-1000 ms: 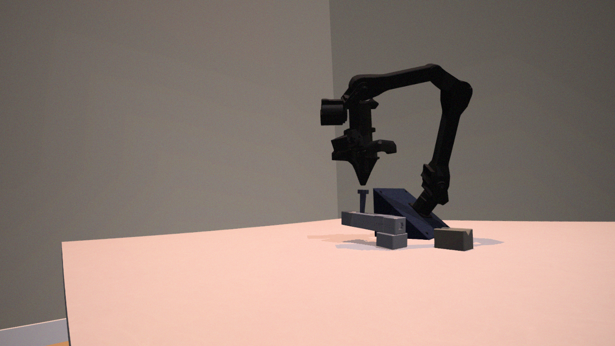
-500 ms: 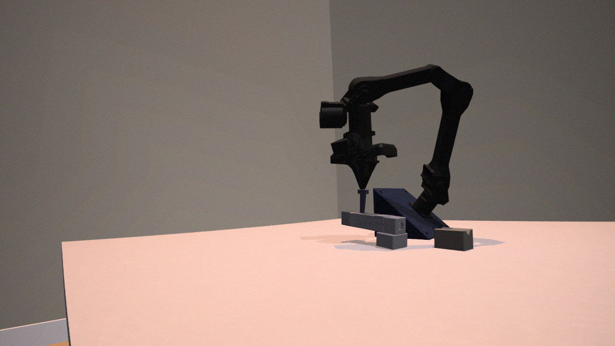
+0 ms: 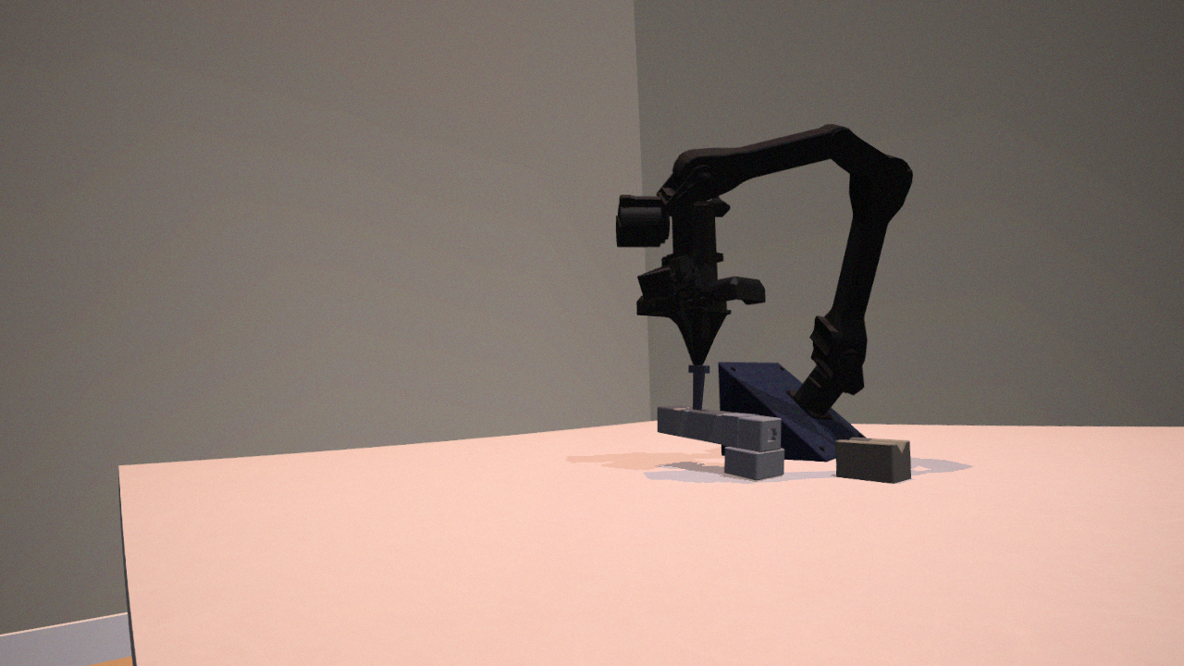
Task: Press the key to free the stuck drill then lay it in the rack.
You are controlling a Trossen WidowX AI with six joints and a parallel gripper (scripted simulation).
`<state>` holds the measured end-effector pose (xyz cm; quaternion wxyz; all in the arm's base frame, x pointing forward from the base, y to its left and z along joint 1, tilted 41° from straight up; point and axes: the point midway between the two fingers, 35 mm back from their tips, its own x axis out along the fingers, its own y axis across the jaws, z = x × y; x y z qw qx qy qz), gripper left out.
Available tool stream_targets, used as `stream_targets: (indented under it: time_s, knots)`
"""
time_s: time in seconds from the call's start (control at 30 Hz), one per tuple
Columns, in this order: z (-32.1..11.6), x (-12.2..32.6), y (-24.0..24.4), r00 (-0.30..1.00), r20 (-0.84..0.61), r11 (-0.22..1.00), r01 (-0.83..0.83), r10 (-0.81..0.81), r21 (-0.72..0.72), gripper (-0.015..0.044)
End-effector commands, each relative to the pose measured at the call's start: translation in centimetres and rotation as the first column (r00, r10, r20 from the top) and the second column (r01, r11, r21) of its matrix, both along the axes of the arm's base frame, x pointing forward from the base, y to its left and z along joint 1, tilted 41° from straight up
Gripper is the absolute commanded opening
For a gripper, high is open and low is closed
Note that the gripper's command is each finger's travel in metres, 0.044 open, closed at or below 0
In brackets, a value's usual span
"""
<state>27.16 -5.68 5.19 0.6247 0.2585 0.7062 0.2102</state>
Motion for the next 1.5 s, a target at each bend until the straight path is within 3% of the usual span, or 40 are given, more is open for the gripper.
stream_targets:
  time_s: [0.0, 1.47]
  knots:
    - [-0.08, -0.31, 0.21, 1.0, -0.011, 1.0, 0.003, -0.003, 0.009, 0.0]
    - [-0.77, -0.49, 0.62, 1.0, -0.01, 1.0, 0.003, -0.003, 0.009, 0.0]
